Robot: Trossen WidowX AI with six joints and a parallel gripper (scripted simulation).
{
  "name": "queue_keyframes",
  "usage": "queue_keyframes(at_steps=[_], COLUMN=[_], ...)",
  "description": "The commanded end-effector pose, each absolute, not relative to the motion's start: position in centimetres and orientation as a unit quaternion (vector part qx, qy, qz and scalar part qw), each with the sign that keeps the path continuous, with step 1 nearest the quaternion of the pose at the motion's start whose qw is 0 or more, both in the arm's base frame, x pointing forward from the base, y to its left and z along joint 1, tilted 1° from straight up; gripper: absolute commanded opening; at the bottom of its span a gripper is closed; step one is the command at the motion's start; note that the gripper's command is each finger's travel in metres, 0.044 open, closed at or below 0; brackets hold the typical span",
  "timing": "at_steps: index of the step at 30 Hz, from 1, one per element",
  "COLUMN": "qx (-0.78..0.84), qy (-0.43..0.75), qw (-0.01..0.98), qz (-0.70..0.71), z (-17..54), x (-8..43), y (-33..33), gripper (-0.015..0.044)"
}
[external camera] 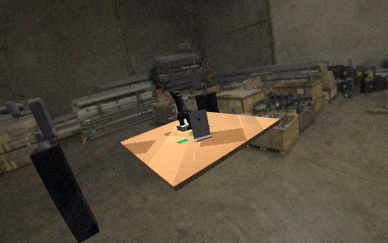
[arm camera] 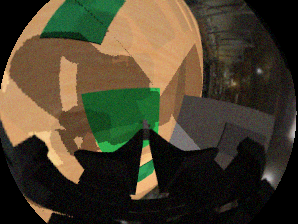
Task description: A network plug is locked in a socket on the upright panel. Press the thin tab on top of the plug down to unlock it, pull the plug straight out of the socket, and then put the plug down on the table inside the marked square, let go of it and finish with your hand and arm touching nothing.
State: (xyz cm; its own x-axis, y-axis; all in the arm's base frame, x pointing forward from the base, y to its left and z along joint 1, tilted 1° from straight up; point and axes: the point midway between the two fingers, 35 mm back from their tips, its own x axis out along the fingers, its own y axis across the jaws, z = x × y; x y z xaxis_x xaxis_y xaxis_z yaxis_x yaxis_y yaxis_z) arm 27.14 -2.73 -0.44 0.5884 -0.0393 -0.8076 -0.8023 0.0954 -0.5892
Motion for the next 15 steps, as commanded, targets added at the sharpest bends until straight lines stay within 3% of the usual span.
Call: queue_keyframes(at_steps=[1, 15], qx=[-0.605, -0.606], qy=[0.349, 0.348], qw=[0.653, 0.653], qz=[0.293, 0.293], z=[-0.67, -0.76], x=[27.08, 27.26], y=[-2.72, -2.72], gripper=[0.0, 0.0])
